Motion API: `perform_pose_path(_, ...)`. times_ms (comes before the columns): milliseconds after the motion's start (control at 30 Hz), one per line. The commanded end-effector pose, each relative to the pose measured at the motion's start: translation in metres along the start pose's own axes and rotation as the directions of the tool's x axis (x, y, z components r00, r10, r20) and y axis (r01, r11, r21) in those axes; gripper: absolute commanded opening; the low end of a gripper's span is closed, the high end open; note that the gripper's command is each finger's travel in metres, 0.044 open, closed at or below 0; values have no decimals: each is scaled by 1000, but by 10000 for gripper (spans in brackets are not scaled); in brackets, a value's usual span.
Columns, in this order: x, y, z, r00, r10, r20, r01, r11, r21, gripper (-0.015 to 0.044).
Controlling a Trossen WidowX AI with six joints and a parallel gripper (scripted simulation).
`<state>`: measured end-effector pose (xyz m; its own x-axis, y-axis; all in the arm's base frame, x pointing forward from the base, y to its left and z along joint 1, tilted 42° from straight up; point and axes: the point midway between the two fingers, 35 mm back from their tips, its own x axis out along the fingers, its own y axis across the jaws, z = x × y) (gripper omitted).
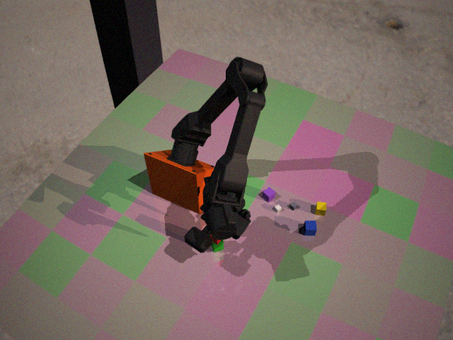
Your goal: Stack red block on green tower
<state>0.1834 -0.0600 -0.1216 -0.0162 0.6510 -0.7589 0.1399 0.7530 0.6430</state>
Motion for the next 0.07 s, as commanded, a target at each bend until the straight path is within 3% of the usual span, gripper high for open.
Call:
perform_pose_path(0, 0, 0, 0, 1000, 0, -1, 0, 1000, 0, 440)
perform_pose_path(33, 0, 0, 0, 1000, 0, -1, 0, 1000, 0, 440)
